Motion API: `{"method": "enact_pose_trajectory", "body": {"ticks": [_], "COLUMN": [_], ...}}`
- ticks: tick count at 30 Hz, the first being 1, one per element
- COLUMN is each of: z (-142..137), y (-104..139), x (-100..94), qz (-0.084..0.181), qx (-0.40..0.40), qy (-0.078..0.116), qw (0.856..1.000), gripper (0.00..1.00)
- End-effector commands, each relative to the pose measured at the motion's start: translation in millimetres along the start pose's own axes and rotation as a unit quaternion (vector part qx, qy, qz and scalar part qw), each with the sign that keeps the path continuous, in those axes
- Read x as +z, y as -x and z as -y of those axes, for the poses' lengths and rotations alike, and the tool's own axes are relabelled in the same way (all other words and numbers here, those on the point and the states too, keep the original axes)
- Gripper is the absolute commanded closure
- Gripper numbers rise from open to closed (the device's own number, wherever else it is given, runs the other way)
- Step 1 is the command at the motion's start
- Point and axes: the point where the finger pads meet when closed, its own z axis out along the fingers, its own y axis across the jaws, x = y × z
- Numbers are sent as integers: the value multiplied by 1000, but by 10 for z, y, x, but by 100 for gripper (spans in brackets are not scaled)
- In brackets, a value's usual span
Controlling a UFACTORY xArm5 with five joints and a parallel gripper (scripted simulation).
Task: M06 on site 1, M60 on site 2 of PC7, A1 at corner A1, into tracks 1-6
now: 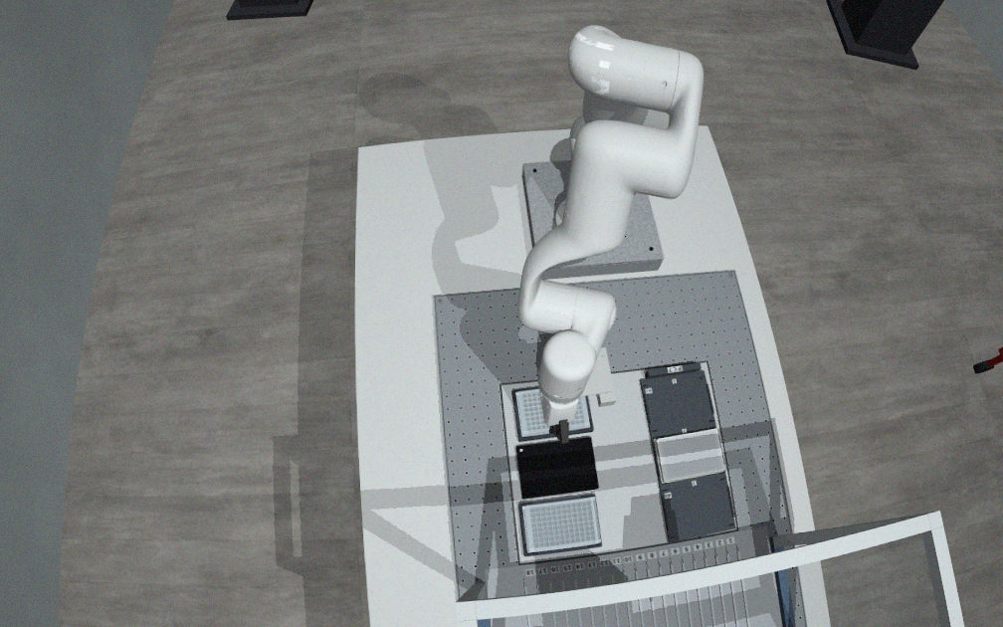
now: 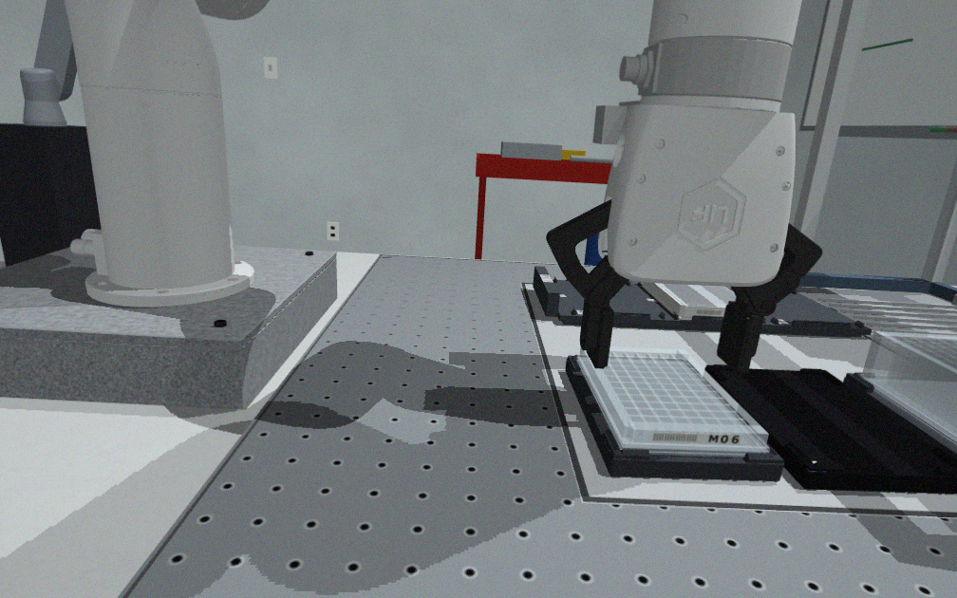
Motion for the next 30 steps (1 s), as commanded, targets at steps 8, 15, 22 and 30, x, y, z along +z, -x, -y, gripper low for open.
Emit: {"method": "enact_pose_trajectory", "body": {"ticks": [8, 15, 22, 30], "z": [-13, -13, -13, -12], "y": [4, 5, 5, 5], "x": [1, 47, 88, 134], "qz": [1, 1, 1, 1], "qx": [0, 0, 0, 0], "qy": [2, 2, 2, 2], "qw": [1000, 1000, 1000, 1000], "gripper": [0, 0, 0, 0]}}
